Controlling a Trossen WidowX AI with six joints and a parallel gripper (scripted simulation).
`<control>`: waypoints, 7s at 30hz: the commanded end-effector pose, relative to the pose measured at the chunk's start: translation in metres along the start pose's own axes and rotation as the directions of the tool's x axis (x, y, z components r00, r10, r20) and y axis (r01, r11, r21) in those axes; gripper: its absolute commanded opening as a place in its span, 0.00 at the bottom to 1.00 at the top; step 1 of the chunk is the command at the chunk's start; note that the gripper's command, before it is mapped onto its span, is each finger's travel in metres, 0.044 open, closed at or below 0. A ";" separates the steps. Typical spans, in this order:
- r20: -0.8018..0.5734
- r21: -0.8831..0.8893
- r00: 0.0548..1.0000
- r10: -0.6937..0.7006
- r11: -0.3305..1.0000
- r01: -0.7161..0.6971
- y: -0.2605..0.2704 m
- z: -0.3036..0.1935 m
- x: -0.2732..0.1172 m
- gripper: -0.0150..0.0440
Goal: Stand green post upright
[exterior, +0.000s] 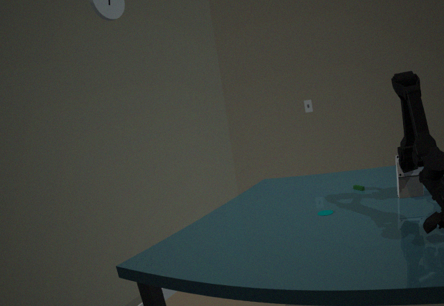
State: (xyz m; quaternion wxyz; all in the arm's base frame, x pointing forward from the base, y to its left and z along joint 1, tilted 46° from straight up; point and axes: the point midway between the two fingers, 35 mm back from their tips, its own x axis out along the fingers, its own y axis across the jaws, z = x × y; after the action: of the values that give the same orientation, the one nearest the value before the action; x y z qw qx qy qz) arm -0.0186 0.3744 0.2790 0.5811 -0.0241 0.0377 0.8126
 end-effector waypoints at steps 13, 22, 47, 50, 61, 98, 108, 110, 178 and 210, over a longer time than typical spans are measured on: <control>0.008 0.041 0.942 -0.335 0.941 0.335 -0.114 0.020 -0.044 0.65; -0.017 0.054 0.868 -0.496 0.867 0.496 -0.170 0.023 -0.082 0.65; -0.259 0.272 0.617 -0.743 0.557 0.785 -0.281 -0.039 -0.189 0.65; -0.302 0.286 0.585 -0.753 0.514 0.809 -0.291 -0.053 -0.204 0.65; -0.453 0.333 0.470 -0.757 0.345 0.877 -0.320 -0.102 -0.266 0.65; -0.811 0.460 0.283 -0.511 -0.260 0.849 -0.292 -0.267 -0.470 0.65; -0.851 0.485 0.306 -0.427 -0.413 0.771 -0.258 -0.305 -0.512 0.65; -0.855 0.489 0.315 -0.412 -0.442 0.752 -0.251 -0.312 -0.520 0.65; -0.642 0.510 0.660 -0.389 -0.860 -0.010 -0.081 -0.506 -0.507 0.65; -0.648 0.507 0.656 -0.387 -0.862 -0.008 -0.061 -0.471 -0.551 0.29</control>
State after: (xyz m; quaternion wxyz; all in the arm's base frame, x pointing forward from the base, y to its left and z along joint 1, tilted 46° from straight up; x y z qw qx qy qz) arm 0.2156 -0.1614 -0.1526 0.4849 0.5841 0.6472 -0.0698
